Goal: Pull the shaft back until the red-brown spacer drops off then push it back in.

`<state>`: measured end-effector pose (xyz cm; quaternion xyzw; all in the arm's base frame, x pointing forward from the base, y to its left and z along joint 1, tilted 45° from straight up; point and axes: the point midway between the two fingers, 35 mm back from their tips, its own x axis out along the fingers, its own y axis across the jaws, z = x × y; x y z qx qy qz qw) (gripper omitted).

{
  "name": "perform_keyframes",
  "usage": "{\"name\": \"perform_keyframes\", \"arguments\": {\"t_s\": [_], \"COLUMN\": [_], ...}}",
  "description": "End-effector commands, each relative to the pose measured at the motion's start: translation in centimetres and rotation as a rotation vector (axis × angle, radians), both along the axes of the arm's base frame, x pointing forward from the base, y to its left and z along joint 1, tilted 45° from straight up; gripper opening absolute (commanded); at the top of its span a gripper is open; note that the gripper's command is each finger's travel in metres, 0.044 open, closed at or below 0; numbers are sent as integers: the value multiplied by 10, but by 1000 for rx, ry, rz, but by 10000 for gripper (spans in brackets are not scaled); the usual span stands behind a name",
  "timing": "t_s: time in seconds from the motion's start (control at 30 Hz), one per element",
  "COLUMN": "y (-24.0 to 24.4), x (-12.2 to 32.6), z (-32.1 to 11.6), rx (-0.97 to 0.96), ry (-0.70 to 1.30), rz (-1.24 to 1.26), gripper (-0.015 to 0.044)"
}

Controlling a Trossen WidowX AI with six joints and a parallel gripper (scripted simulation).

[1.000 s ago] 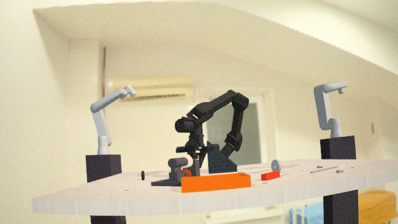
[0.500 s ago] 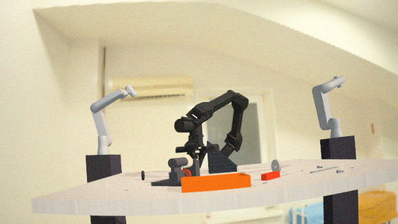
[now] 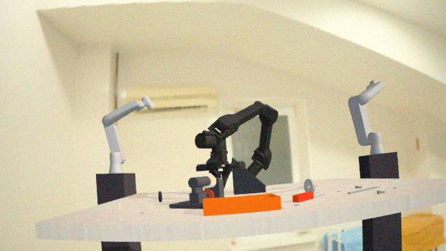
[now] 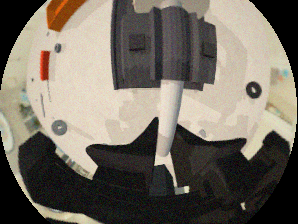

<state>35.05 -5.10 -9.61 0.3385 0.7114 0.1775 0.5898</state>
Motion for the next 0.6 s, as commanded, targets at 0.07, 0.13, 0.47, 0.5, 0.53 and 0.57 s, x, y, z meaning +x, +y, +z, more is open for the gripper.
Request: {"name": "perform_keyframes", "arguments": {"t_s": [0.07, 0.13, 0.47, 0.5, 0.53, 0.57], "y": [-2, -2, -2, -2, -2, -2], "x": [6, 7, 10, 10, 10, 11], "z": [0, 0, -1, -1, -1, -1], "rx": [-3, -3, -3, -3, -3, -3], "ry": [-13, -14, -14, -14, -14, -14], "rz": [-6, -6, -6, -6, -6, -6], "gripper": [0, 0, 0, 0, 0, 0]}}
